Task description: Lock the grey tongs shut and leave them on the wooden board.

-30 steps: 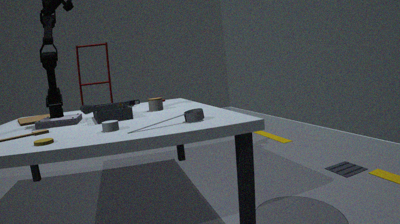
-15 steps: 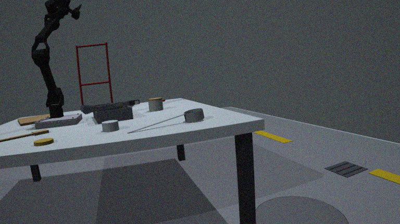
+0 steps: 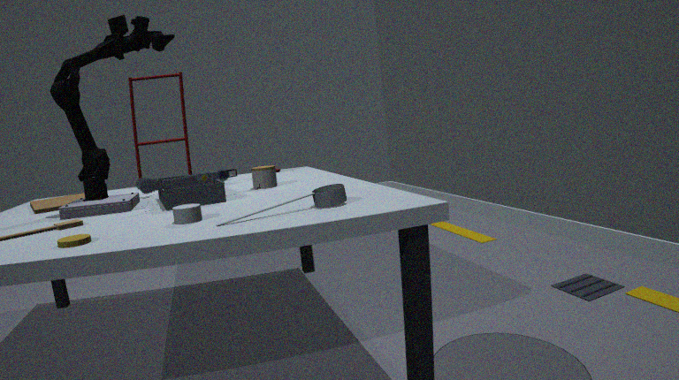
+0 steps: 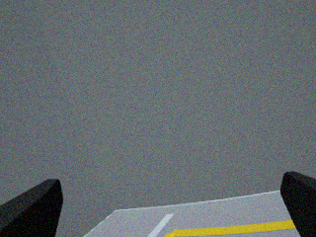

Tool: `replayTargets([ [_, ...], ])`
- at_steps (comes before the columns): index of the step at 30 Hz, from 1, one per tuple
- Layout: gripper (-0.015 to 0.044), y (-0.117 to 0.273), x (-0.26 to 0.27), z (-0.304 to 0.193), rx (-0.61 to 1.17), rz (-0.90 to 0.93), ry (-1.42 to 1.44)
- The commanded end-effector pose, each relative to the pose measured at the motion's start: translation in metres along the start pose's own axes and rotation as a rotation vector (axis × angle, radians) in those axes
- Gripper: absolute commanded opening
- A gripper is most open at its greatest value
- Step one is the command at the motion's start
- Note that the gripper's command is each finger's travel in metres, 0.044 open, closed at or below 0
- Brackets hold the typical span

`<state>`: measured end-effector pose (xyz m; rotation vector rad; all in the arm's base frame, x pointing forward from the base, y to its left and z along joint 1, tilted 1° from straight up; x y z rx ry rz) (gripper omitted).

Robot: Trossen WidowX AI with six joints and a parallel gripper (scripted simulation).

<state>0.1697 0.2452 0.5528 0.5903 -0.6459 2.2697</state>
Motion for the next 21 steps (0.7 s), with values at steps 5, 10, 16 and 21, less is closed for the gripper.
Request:
replayTargets([
  [5,0.044,-0.04,-0.103,-0.045,0.207,-0.287,0.286],
  [10,0.044,-0.044,-0.183,-0.067,0.396,-0.479,0.419],
  [16,0.044,-0.023,-0.28,-0.084,0.66,-0.697,0.499],
  [21,0.044,0.017,-0.354,-0.092,0.902,-0.853,0.487],
])
Point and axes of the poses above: the point midway between the two fingers, 35 mm back from their tips, its own y axis back along the fingers, its own x axis across the jaws, z = x × y, the point moved 2 cm from there along y, back along the fingers, and after that the axes turned 14 degrees about -y, right-handed, at the moved point
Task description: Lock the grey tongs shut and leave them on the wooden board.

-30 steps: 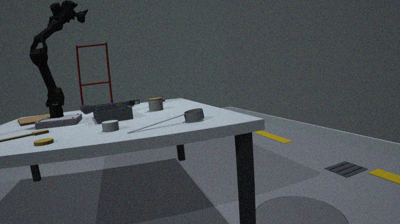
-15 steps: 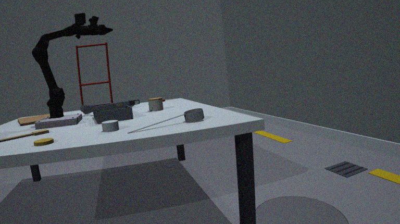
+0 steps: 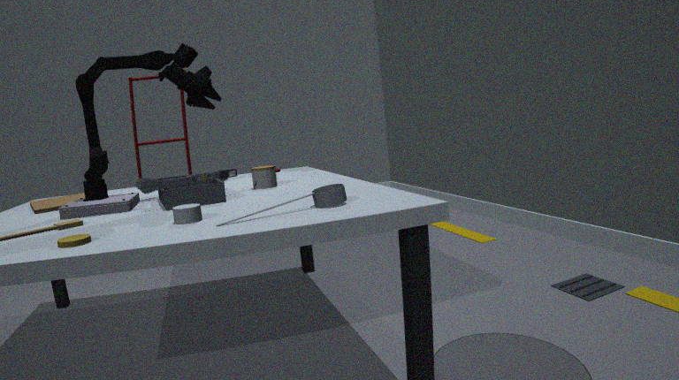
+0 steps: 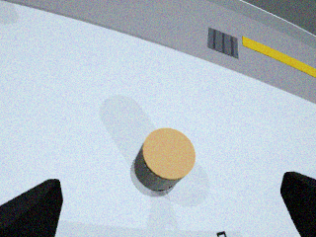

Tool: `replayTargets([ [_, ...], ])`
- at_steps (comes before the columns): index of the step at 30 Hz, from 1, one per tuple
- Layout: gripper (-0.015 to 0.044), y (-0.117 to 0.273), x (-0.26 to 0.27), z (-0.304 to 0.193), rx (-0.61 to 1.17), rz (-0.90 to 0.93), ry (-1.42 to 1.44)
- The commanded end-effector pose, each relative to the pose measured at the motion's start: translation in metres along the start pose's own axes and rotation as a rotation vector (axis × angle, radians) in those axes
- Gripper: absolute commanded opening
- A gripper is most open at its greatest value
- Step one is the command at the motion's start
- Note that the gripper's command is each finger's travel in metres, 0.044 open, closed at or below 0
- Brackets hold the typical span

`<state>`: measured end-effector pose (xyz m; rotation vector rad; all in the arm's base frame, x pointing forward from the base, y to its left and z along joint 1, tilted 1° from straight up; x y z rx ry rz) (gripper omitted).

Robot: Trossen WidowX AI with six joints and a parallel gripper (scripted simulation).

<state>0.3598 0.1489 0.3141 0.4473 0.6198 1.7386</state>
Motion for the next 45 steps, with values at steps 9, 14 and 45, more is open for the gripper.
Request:
replayTargets([
  [9,0.044,-0.046,-0.133,-0.133,0.679,-0.07,-0.017],
  [14,0.044,-0.038,-0.161,-0.172,0.861,-0.015,-0.081],
  [45,0.044,-0.063,-0.165,-0.178,0.86,-0.015,-0.078],
])
Point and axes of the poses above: the point midway between the two fingers, 35 mm back from their tips, its own y axis back along the fingers, its own x axis across the jaws, z = x × y, the point moved 2 cm from there along y, back along the fingers, and after that the axes turned 14 degrees about -y, right-handed, at the moved point
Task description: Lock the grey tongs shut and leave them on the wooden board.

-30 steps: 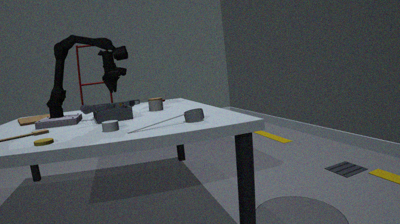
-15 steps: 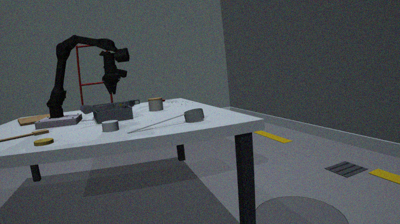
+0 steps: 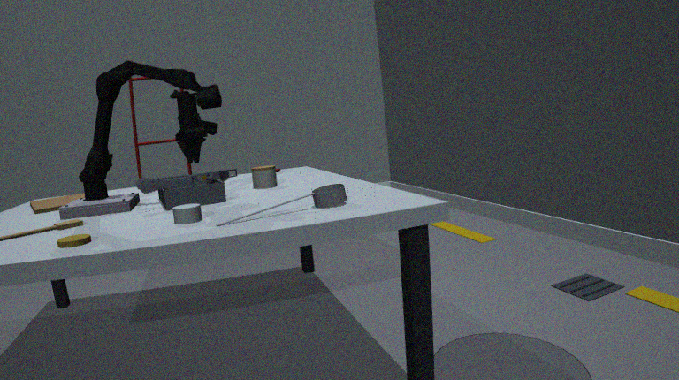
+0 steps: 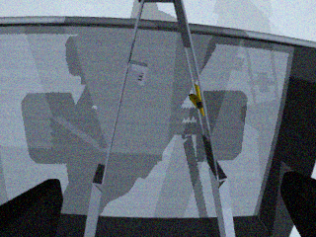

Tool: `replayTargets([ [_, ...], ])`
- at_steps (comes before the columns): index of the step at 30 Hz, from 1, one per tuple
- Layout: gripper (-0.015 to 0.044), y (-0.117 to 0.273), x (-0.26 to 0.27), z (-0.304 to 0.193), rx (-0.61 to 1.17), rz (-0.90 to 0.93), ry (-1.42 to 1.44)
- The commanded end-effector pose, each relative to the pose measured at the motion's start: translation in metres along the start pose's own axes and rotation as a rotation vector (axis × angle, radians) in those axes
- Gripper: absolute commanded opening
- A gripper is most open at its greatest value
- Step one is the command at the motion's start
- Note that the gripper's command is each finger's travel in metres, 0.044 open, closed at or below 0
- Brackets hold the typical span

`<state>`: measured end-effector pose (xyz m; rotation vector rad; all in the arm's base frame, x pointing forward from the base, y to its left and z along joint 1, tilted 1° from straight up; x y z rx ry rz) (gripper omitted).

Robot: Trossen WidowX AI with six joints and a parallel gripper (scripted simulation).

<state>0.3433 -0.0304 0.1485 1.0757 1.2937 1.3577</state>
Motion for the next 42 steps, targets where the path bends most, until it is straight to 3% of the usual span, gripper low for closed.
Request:
replayTargets([
  [1,0.044,-0.011,0.001,0.0,0.012,0.008,0.004],
  [42,0.044,-0.079,0.002,-0.003,0.012,0.009,0.004],
])
Point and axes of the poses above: the point midway between the two fingers, 35 mm back from their tips, its own y axis back along the fingers, its own x axis across the jaws, z = x × y, the point moved 2 cm from there along y, back along the fingers, and after that the axes turned 14 degrees about -y, right-handed, at the moved point
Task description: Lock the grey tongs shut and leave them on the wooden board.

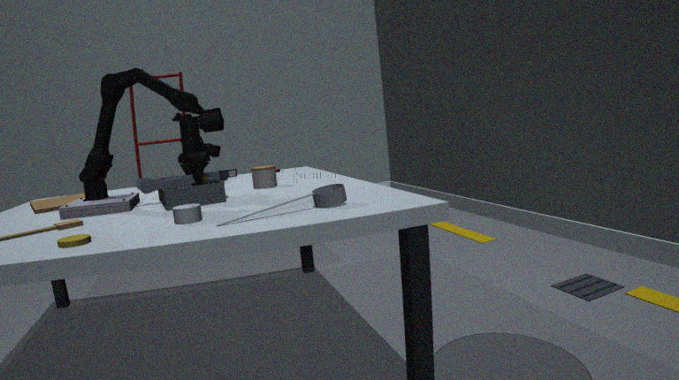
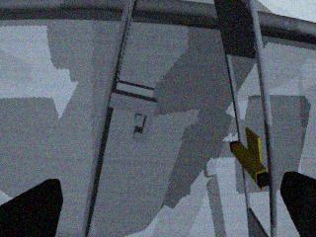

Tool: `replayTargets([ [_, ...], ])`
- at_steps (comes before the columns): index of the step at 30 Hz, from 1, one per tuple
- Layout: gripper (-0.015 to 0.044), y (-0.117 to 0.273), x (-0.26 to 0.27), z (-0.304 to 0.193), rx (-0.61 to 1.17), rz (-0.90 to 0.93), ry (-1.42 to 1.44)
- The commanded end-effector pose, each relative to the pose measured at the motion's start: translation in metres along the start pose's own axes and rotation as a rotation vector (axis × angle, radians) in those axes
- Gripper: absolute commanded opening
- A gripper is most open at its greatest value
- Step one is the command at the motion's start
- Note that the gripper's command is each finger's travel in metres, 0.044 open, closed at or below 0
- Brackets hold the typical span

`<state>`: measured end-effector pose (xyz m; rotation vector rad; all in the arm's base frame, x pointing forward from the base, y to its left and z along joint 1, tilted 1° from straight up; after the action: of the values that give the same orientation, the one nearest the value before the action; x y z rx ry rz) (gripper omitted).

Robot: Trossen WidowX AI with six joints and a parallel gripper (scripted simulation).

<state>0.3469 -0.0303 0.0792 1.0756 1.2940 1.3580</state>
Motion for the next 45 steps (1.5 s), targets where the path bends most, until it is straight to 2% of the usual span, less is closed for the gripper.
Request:
replayTargets([
  [1,0.044,-0.0111,0.0017,-0.0029,0.012,0.008,0.004],
  [11,0.044,-0.0183,0.0021,-0.0042,0.012,0.008,0.004],
  [14,0.0361,-0.0143,0.0008,-0.0026,0.005,0.001,0.0],
  [45,0.0155,-0.0143,0.0008,-0.0026,0.005,0.001,0.0],
])
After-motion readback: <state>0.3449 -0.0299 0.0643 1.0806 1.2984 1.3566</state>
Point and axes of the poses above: the point midway between the two fingers, 35 mm back from their tips, its own y axis back along the fingers, its own x axis across the jaws, z = x × y, the point moved 2 cm from there along y, back along the fingers, and after that the axes turned 14 degrees about -y, right-handed, at the moved point
